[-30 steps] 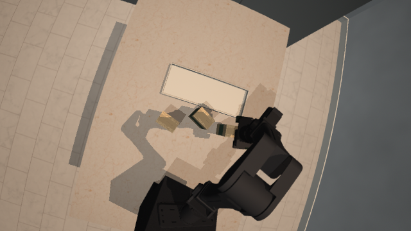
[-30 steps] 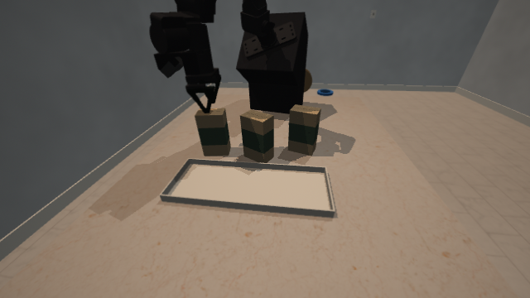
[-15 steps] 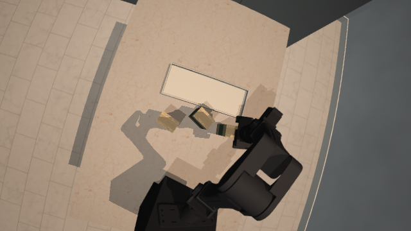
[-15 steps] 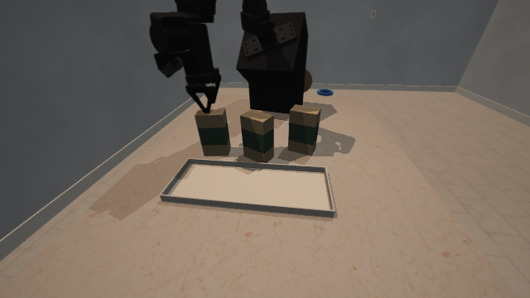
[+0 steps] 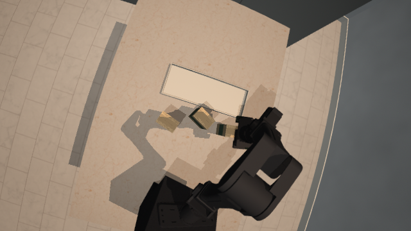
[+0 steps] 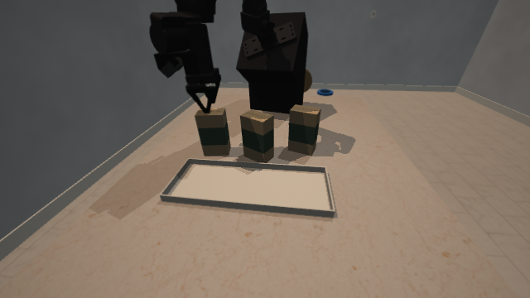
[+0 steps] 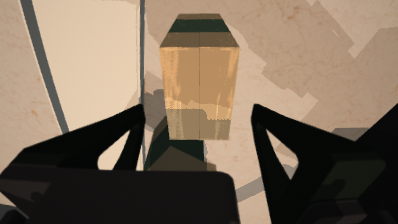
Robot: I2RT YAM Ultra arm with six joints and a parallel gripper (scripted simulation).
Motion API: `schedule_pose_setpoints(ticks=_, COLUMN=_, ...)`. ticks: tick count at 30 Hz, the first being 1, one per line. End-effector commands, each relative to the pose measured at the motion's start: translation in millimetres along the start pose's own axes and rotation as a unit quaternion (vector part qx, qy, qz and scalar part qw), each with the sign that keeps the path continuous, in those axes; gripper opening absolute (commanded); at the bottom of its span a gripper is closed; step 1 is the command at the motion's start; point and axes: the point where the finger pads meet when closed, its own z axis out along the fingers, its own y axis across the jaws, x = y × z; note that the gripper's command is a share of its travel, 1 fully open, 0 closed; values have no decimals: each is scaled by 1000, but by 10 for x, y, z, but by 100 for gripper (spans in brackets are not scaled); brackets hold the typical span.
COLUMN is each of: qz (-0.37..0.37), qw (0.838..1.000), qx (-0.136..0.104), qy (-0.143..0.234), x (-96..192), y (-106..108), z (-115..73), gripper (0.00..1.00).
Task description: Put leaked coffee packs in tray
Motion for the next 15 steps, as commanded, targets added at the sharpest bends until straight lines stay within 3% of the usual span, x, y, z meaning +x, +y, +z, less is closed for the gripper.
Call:
schedule_pose_setpoints(ticks=1, qz=2, qw=1000, qx=2, qy=-11, x=-48, y=-44, z=-19, gripper=79)
schedule_pose_setpoints(ticks=10, qz=2, qw=1000, qx=2, qy=-11, x=-48, y=-46, z=-13, gripper=79)
schedule_pose_setpoints(ticks=15, qz=7, qw=1000, qx=11, qy=-4, x=-19, y=-103, z=79, gripper=79)
